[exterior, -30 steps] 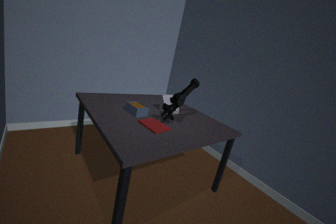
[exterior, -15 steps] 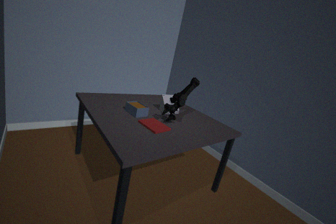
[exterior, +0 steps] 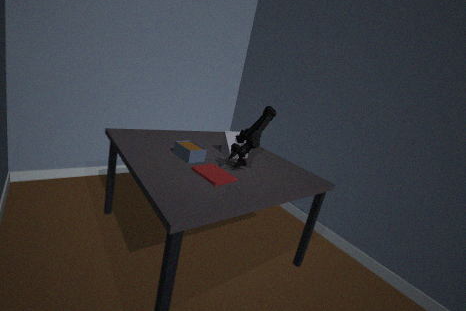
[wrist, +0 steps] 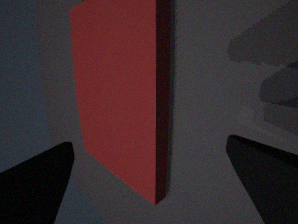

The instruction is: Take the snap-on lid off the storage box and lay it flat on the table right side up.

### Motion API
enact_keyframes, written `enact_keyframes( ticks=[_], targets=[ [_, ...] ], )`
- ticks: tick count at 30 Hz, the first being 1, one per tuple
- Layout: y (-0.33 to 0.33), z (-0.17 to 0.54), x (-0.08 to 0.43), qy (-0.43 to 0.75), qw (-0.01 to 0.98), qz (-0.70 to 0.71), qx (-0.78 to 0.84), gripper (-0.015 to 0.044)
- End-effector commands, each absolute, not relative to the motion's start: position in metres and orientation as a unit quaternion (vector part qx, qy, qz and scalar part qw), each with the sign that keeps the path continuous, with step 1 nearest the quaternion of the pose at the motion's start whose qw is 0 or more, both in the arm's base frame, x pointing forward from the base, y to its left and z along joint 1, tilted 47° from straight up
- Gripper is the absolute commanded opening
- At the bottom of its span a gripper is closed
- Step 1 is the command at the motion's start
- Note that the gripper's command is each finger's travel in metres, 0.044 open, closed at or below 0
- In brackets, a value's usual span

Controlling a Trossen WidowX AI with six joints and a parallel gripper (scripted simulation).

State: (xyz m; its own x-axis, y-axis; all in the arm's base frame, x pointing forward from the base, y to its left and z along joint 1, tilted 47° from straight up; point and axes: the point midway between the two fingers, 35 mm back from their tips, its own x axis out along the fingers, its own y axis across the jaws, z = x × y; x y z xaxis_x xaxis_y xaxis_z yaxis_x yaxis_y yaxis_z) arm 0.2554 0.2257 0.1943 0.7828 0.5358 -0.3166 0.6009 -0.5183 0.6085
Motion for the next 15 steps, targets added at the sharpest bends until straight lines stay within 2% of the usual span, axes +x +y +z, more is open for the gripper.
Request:
enact_keyframes(
  ticks=[1, 15],
  targets=[
    [0.224, 0.192, 0.248, 0.325, 0.365, -0.046, 0.871, 0.0440],
    [0.213, 0.203, 0.237, 0.325, 0.365, -0.046, 0.871, 0.0440]
  ],
)
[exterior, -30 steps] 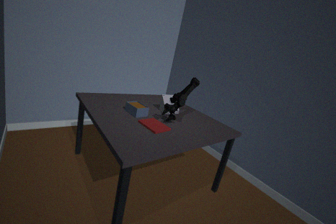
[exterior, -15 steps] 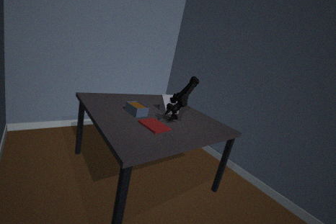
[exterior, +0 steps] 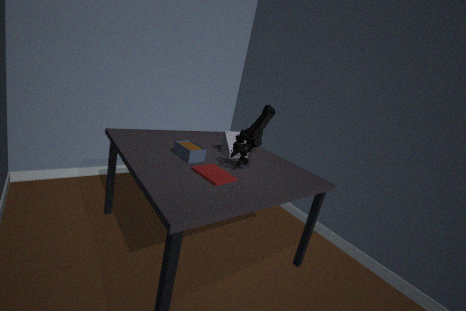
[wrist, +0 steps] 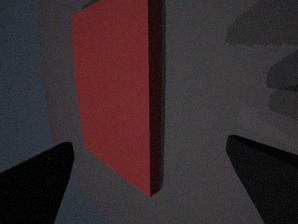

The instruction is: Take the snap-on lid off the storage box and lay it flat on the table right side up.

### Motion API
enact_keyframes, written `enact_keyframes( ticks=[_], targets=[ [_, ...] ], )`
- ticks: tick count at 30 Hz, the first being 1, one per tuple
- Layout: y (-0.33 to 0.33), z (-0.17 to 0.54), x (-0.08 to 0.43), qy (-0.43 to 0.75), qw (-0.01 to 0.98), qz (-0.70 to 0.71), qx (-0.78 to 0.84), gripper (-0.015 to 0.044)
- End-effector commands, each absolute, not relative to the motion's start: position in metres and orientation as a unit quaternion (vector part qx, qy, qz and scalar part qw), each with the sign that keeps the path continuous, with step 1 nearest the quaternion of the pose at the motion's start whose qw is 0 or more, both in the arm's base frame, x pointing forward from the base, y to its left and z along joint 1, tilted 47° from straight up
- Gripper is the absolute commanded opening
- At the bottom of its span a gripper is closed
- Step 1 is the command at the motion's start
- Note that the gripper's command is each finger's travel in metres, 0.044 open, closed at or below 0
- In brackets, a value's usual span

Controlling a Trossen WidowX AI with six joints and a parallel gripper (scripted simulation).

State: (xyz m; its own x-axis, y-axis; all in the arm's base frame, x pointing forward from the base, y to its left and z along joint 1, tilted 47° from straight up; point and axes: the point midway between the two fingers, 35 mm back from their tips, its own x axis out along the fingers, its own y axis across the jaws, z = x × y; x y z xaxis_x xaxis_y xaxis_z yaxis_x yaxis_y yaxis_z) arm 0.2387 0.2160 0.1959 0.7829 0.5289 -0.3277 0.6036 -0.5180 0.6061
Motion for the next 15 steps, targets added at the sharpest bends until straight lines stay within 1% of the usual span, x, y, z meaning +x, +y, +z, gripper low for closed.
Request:
enact_keyframes(
  ticks=[1, 15],
  targets=[
    [0.211, 0.204, 0.236, 0.325, 0.365, -0.046, 0.871, 0.0440],
    [0.191, 0.220, 0.225, 0.325, 0.366, -0.046, 0.871, 0.0440]
  ],
)
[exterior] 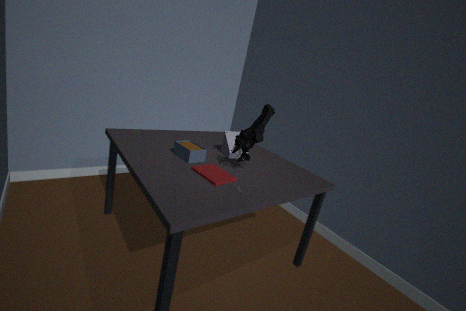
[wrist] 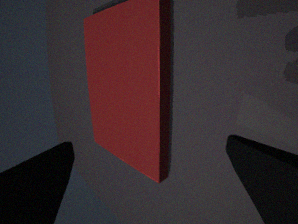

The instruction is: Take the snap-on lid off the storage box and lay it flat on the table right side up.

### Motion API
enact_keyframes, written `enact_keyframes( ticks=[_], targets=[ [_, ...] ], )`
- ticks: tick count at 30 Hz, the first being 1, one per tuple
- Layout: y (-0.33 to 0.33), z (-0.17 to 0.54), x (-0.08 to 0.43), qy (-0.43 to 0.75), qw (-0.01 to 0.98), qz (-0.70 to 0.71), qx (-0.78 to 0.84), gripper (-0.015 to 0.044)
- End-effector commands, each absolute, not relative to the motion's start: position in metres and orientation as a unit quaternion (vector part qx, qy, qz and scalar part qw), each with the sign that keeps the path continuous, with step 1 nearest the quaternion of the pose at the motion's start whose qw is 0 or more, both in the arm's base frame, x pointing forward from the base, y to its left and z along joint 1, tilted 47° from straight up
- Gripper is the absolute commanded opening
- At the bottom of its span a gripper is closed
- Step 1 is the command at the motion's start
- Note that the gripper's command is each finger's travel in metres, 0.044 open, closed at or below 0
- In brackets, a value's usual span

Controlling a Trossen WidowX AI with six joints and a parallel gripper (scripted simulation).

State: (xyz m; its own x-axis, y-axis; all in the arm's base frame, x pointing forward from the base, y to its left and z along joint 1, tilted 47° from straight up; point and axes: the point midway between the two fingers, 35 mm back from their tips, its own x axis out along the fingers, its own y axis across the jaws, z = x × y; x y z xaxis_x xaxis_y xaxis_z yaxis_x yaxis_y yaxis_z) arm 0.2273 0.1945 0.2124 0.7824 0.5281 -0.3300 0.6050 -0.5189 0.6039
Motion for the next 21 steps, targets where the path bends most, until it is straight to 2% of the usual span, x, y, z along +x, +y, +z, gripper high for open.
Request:
enact_keyframes(
  ticks=[1, 21],
  targets=[
    [0.190, 0.221, 0.225, 0.325, 0.366, -0.046, 0.871, 0.0440],
    [0.164, 0.241, 0.211, 0.325, 0.366, -0.046, 0.871, 0.0440]
  ],
)
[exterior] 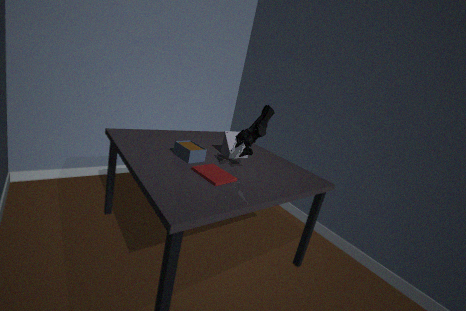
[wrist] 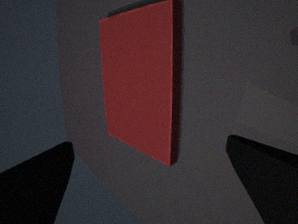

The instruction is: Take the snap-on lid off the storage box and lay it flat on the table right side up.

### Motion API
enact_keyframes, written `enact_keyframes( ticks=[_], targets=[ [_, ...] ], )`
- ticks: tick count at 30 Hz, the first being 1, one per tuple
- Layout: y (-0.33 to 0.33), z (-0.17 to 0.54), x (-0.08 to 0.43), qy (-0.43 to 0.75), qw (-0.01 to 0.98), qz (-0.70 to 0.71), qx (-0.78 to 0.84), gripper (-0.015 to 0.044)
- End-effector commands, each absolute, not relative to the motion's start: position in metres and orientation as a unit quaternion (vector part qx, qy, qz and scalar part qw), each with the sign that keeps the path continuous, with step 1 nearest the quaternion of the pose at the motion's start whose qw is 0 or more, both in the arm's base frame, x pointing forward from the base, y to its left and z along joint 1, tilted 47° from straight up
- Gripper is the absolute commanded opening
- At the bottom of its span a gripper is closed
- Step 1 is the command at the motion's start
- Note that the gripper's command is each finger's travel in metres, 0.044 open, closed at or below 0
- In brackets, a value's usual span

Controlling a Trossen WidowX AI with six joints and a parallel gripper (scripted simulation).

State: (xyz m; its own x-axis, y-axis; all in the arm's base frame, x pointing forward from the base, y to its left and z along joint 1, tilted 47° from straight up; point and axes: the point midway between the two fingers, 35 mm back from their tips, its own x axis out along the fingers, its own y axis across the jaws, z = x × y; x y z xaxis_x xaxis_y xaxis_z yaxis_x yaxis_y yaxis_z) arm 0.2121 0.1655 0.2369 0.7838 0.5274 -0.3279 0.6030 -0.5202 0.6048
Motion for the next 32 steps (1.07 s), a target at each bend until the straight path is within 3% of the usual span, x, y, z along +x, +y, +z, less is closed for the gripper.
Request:
enact_keyframes(
  ticks=[1, 29, 32],
  targets=[
    [0.1657, 0.2371, 0.2120, 0.325, 0.366, -0.046, 0.871, 0.0440],
    [0.1663, 0.2355, 0.2124, 0.325, 0.366, -0.046, 0.871, 0.0440],
    [0.1663, 0.2355, 0.2124, 0.325, 0.366, -0.046, 0.871, 0.0361]
  ],
)
